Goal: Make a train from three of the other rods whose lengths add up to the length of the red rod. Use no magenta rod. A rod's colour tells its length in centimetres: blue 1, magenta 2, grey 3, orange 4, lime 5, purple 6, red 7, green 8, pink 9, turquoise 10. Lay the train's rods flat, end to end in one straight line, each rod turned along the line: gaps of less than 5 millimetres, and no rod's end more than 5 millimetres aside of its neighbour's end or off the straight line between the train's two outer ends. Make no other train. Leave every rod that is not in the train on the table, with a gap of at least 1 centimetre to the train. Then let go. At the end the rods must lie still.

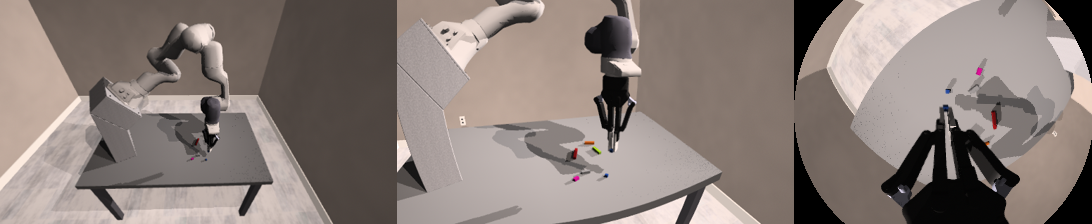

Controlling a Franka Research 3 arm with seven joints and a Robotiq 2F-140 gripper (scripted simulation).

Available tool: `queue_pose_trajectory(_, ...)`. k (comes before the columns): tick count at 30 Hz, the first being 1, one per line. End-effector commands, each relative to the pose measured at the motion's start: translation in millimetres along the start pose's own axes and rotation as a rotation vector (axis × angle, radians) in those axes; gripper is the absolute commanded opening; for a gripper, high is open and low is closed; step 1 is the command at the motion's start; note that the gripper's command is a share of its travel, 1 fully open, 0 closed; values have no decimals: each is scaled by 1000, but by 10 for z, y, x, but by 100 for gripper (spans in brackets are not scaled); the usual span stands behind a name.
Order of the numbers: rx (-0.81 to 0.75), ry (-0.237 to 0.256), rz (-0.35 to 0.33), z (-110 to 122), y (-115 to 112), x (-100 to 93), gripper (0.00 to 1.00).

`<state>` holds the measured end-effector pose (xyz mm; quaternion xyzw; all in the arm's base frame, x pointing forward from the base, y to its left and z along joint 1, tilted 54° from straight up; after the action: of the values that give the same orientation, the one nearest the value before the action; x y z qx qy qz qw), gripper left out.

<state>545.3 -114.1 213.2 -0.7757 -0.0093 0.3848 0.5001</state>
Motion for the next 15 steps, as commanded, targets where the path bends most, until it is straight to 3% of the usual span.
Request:
queue_pose_trajectory(1,22,-28,-11,74,-34,-10,3)
queue_pose_trajectory(15,26,-28,-11,43,-19,-15,3)
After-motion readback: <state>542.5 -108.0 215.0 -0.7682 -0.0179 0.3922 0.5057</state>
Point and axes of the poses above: the point where the finger pads meet when closed, its own x axis out along the fingers, its own z axis across the jaws, y = z × x, the point moved 8 cm from there along -x, back along the fingers, and after that the axes turned 9 degrees about x, right-handed, at the moved point
